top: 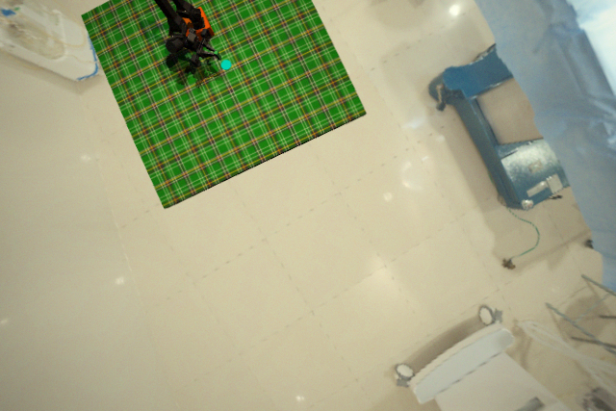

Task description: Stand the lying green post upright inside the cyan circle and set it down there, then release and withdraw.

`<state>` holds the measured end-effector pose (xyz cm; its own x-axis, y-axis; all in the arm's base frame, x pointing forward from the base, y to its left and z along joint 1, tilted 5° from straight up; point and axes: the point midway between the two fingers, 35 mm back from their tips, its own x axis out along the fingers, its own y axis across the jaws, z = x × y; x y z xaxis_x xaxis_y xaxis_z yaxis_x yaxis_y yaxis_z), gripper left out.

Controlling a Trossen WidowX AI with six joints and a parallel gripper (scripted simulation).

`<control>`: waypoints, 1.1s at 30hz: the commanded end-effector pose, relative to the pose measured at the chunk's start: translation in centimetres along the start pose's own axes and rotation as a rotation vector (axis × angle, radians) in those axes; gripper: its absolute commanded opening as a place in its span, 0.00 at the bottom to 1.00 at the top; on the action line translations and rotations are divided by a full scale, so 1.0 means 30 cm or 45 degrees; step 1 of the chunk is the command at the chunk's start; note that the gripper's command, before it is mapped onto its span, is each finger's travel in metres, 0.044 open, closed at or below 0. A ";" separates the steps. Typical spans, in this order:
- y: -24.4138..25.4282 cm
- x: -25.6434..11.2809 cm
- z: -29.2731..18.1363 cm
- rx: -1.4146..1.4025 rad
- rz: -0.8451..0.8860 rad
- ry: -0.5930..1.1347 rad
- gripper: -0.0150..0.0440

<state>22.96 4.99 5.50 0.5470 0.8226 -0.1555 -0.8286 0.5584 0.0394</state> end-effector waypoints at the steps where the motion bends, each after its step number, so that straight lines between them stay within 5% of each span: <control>1: 0.003 0.002 -0.020 -0.003 0.003 -0.002 0.29; 33: 0.036 0.013 -0.189 0.000 0.003 -0.003 0.29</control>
<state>21.81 5.20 0.11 0.5465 0.8228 -0.1559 -0.8284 0.5585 0.0435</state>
